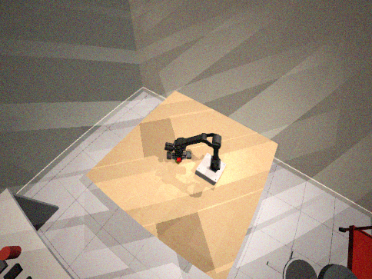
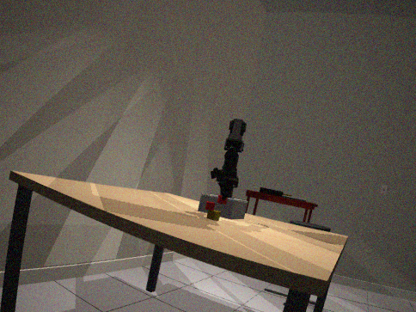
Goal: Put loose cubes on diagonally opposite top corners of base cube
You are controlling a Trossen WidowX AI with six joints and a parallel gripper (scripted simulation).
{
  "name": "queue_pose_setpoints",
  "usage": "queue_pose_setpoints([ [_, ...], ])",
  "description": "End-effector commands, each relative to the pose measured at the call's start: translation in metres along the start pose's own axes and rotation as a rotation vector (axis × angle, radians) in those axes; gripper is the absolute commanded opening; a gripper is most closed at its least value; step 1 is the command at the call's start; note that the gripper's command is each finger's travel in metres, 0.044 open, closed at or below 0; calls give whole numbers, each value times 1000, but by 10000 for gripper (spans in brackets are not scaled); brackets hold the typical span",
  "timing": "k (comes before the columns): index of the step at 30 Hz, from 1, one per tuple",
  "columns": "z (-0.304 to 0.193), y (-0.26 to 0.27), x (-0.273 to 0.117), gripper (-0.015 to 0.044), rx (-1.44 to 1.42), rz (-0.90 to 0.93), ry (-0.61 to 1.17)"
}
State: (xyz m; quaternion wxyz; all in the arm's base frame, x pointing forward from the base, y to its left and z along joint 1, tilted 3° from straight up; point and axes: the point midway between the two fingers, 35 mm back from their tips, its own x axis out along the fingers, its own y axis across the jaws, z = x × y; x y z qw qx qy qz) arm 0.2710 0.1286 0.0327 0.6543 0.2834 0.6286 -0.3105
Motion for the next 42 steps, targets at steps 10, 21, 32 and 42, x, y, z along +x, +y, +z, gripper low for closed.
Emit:
queue_pose_setpoints([
  [10, -1, 0, 7, 105, 2, 4, 3],
  [21, 0, 1, 34, 105, 2, 3, 3],
  [32, 0, 2, 35, 105, 2, 3, 3],
  [42, 0, 2, 35, 105, 2, 3, 3],
])
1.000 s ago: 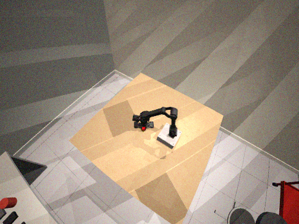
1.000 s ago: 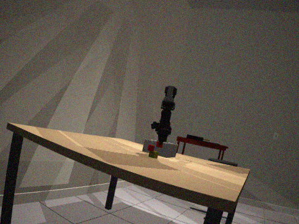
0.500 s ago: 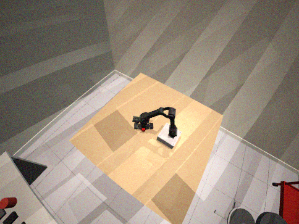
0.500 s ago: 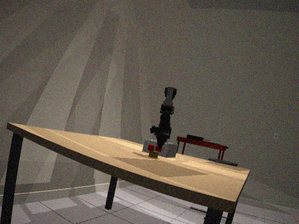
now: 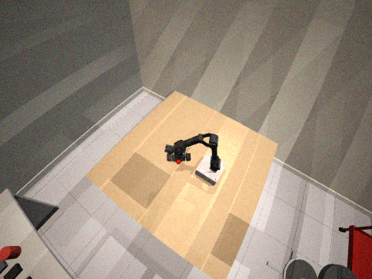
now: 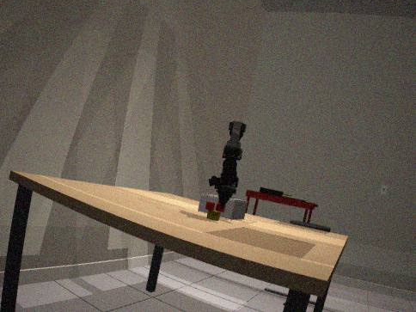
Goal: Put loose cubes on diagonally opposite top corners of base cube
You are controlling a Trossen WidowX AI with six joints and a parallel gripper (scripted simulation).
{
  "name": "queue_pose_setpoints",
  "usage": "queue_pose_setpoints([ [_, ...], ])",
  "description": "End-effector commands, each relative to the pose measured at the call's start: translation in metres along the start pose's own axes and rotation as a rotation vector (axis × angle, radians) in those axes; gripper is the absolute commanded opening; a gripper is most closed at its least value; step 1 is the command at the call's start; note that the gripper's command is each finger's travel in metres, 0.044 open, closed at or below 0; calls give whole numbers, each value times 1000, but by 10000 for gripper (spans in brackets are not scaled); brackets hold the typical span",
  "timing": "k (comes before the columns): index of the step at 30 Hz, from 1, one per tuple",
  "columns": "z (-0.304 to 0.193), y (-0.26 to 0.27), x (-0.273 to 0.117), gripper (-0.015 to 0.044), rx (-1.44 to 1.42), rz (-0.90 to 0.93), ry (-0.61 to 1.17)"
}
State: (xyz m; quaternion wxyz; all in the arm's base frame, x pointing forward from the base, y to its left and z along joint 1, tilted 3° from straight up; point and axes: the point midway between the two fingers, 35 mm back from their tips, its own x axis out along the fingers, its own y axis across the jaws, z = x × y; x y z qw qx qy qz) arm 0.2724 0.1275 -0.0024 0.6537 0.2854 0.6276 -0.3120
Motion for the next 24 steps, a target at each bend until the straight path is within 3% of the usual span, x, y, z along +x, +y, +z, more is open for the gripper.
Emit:
queue_pose_setpoints([
  [1, 0, 0, 0, 105, -3, 3, 3],
  [3, 0, 0, 0, 105, -3, 3, 3],
  [7, 0, 0, 0, 205, -3, 3, 3],
  [24, 0, 0, -23, 205, 0, 0, 0],
])
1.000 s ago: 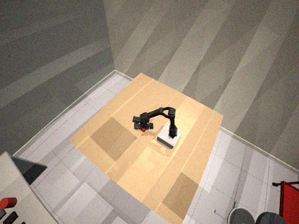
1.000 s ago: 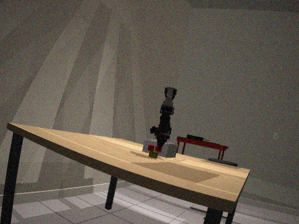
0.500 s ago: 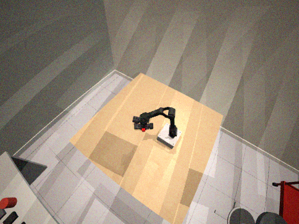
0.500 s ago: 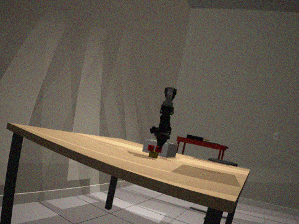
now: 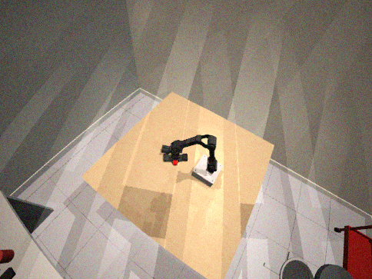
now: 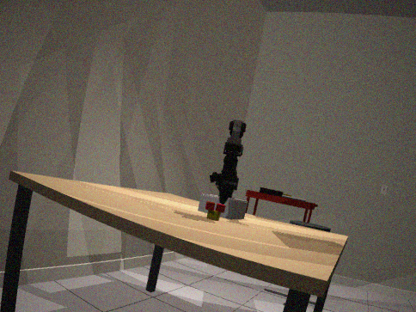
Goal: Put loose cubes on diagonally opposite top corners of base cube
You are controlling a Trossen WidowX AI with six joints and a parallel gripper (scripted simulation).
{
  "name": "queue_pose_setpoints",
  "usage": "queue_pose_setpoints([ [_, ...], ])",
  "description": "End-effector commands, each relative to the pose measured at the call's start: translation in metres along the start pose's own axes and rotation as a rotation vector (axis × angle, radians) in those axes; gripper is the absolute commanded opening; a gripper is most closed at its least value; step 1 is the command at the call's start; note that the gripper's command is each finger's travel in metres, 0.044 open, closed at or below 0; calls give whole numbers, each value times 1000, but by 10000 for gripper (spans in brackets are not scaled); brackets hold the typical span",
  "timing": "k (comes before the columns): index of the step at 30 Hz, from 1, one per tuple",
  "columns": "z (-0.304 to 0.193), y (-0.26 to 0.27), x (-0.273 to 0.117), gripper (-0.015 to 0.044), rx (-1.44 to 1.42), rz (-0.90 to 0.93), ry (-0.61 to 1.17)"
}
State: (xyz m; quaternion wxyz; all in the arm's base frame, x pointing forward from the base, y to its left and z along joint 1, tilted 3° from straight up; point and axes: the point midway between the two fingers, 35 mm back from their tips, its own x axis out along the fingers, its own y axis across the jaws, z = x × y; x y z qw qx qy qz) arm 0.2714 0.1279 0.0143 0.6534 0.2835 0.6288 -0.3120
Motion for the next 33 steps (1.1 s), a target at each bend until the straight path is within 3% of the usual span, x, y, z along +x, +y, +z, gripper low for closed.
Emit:
queue_pose_setpoints([
  [1, 0, 1, -8, 205, 3, 4, -1],
  [27, 0, 1, -47, 205, 3, 4, 0],
  [33, -2, 1, -48, 362, -3, 2, 0],
])
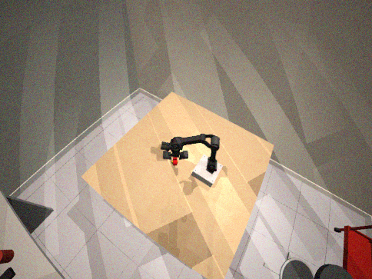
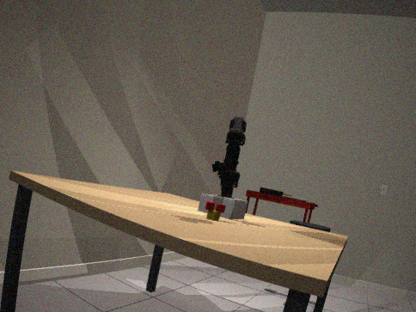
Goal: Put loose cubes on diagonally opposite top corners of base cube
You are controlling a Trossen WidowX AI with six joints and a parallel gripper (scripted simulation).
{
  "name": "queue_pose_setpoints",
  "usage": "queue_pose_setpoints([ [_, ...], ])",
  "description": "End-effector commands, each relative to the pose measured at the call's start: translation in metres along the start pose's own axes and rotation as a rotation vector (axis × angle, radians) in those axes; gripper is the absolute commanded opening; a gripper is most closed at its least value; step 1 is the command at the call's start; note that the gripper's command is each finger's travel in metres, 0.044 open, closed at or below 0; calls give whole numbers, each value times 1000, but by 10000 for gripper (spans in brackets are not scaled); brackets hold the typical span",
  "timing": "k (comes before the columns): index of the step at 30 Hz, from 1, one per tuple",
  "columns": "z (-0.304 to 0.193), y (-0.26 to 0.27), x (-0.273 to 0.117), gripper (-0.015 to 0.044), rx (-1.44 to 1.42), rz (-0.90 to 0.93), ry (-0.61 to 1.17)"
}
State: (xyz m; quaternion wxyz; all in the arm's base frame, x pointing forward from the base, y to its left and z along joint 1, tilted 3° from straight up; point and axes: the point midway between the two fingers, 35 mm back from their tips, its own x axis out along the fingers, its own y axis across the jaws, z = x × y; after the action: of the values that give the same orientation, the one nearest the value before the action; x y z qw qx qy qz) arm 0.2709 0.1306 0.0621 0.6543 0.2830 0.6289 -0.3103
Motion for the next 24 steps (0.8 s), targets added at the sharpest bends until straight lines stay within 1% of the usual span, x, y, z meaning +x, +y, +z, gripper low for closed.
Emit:
queue_pose_setpoints([
  [1, -9, 4, 0, 389, -1, 2, 0],
  [2, -20, 9, -1, 400, -2, 5, 1],
  [6, -78, 25, -3, 400, -1, 4, 8],
  [8, -98, 28, -3, 400, 0, 2, 11],
  [24, -101, 28, -3, 400, 1, 1, 11],
])
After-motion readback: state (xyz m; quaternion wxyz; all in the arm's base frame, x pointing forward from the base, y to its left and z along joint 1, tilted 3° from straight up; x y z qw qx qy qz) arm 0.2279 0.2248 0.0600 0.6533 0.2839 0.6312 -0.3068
